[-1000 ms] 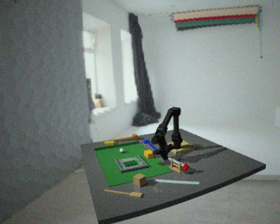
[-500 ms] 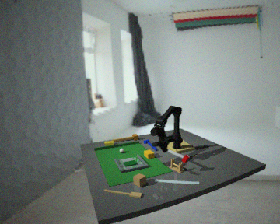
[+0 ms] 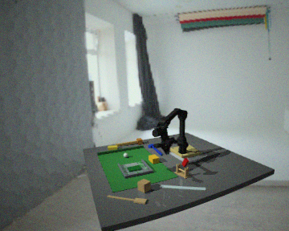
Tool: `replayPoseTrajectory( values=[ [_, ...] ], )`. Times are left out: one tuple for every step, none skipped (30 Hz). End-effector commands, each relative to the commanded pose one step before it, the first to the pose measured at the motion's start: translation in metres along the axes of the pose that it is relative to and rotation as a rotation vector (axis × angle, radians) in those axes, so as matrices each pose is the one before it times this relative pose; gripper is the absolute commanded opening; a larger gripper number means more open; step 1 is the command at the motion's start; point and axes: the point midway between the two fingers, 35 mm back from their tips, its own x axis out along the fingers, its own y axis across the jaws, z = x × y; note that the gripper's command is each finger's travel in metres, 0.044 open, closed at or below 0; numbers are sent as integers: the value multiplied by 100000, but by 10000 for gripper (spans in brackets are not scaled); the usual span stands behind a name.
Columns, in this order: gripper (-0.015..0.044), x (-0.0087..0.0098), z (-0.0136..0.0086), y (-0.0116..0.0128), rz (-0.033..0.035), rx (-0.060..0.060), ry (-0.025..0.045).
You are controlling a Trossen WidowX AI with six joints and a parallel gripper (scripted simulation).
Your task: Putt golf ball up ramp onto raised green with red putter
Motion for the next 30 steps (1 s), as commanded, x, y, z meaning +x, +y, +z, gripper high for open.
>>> replayPoseTrajectory(
  values=[
    [0, -958, -1536, -1570, -3628, 8528, 1138],
    [0, -180, -497, -372, -911, 2041, 609],
    [0, -176, -499, -374, -904, 2045, 612],
    [0, -173, -501, -375, -897, 2049, 616],
    [0, -170, -503, -376, -890, 2053, 620],
    [0, -161, -488, -366, -855, 1991, 604],
    [0, -133, -412, -310, -716, 1680, 512],
    [0, -104, -329, -249, -567, 1341, 410],
    [0, -74, -241, -189, -372, 1037, 289],
    [0, -72, -247, -214, -251, 1232, 261],
    [0, -91, -306, -273, -271, 1641, 301],
    [0, -128, -435, -388, -381, 2326, 424],
    [0, -131, -452, -405, -391, 2413, 437],
    [0, -129, -452, -408, -388, 2414, 435],
    [0, -127, -453, -412, -384, 2415, 432],
    [0, -125, -453, -415, -380, 2416, 429],
    [0, -123, -453, -418, -377, 2417, 427],
    [0, -121, -454, -421, -373, 2418, 424],
    [0, -119, -454, -424, -369, 2419, 422],
    [0, -117, -454, -427, -365, 2420, 420],
    [0, -100, -463, -404, -274, 2446, 418],
    [0, -98, -462, -407, -270, 2447, 415],
    [0, -96, -462, -411, -267, 2448, 412],
    [0, -94, -462, -414, -263, 2448, 409],
    [0, -93, -461, -417, -259, 2449, 406],
    [0, -91, -461, -421, -255, 2449, 403],
    [0, -89, -460, -424, -251, 2450, 400],
    [0, -87, -460, -427, -247, 2450, 398],
    [0, -85, -459, -431, -243, 2450, 395],
    [0, -83, -459, -434, -239, 2451, 393]
  ],
)
